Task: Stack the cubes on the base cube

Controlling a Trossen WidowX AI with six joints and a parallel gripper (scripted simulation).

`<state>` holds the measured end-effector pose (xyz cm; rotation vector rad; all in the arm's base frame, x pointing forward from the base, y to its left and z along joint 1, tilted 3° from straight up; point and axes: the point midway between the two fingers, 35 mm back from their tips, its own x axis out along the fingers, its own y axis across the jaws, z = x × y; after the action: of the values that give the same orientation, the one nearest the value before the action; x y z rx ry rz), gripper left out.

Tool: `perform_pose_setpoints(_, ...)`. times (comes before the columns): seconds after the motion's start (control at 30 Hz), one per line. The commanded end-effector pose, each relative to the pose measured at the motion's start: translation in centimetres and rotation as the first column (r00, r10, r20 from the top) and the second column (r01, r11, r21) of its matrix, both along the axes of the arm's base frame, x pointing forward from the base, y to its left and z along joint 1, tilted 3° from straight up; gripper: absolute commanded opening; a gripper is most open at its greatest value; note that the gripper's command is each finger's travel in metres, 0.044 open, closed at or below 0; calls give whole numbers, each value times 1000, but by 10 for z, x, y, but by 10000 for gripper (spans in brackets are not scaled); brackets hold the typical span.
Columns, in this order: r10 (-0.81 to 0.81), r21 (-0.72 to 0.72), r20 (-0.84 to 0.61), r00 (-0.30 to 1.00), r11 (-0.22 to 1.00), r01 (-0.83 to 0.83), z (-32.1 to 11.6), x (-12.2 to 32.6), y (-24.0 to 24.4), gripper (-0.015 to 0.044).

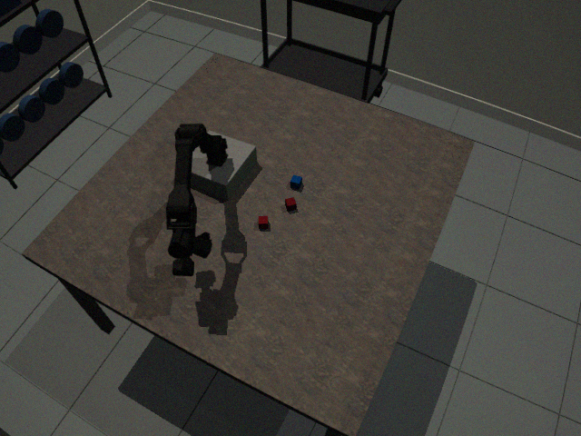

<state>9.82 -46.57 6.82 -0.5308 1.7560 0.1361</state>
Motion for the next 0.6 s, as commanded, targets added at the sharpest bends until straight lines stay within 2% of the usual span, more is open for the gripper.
perform_pose_setpoints(0.0, -5, 25, 38, 999, 1000, 4, 2, 32, 28, 265)
perform_pose_setpoints(0.3, -23, 100, 113, 993, 995, 12, 5, 106, 115, 265)
perform_pose_setpoints(0.57, -51, 180, 141, 989, 983, 25, 5, 143, 203, 265)
